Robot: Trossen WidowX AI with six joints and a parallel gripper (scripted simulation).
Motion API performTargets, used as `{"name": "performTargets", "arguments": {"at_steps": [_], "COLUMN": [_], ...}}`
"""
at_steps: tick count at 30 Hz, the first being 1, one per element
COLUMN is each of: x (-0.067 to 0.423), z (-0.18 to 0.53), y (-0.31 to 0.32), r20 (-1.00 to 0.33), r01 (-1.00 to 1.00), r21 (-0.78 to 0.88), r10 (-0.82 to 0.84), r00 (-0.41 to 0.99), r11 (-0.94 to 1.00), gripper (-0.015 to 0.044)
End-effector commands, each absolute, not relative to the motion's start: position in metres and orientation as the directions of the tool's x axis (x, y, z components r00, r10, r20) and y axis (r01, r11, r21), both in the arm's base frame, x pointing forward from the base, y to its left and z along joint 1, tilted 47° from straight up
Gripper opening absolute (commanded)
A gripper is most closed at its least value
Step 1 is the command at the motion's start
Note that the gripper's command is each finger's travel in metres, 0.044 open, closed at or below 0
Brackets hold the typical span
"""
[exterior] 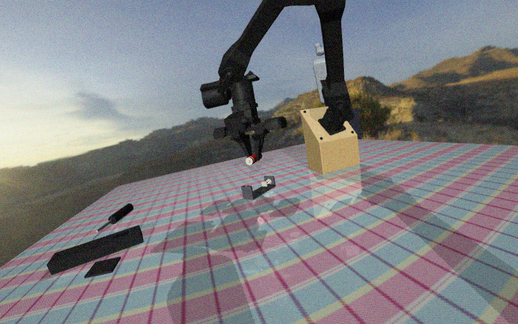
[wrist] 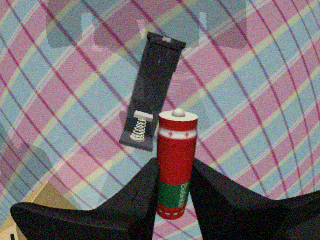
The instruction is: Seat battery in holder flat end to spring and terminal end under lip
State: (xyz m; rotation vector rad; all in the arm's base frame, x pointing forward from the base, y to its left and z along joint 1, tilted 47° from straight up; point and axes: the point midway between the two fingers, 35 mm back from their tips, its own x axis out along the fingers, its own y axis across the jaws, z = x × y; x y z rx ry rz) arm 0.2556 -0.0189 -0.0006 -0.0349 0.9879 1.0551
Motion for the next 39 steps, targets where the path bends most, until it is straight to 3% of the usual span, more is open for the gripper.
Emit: {"name": "performTargets", "arguments": {"at_steps": [1, 12, 39], "x": [0.264, 0.268, 0.277], "z": [0.017, 0.031, 0.005], "y": [-0.008, 0.002, 0.033], "r20": [-0.689, -0.686, -0.553], "r01": [-0.636, -0.538, -0.531], "r21": [0.494, 0.555, 0.539], "r10": [0.713, 0.715, 0.750], "r00": [0.130, 0.135, 0.362], "r11": [0.593, 0.634, 0.654], "gripper": [0.0061, 0.0061, 0.0061]}}
